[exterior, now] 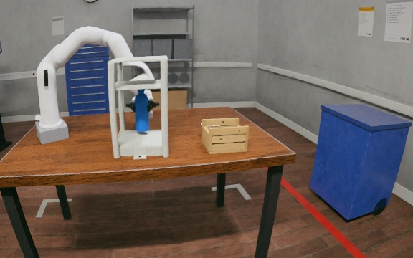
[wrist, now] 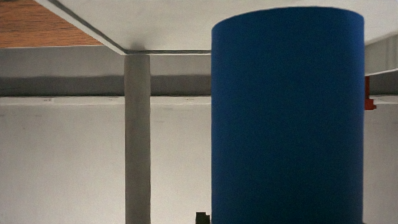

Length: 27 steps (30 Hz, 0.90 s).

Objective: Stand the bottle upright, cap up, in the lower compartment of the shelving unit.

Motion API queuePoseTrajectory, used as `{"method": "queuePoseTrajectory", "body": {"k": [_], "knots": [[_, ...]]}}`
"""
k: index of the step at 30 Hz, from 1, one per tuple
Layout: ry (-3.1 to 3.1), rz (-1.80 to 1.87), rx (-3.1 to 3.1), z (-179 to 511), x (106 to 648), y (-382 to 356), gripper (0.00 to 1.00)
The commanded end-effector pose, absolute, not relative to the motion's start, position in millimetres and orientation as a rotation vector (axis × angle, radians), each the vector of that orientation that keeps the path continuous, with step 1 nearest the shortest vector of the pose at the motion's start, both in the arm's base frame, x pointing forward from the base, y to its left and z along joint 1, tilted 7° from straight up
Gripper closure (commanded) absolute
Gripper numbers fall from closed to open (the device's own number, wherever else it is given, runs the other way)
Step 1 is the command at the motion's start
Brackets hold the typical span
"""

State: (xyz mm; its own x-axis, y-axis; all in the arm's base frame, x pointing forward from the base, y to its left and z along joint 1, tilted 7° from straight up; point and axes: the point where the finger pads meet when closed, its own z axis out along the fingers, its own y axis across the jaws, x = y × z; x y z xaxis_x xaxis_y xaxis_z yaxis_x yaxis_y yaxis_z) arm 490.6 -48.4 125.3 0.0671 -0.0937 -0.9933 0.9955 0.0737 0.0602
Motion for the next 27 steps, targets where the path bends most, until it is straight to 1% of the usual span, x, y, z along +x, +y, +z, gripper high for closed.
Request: {"method": "queuePoseTrajectory", "body": {"k": [1,14,27], "knots": [[1.123,-1.152,1.119,125,491,-48,1.0],[1.123,-1.152,1.119,108,493,-50,1.0],[1.123,-1.152,1.119,107,493,-50,1.0]]}}
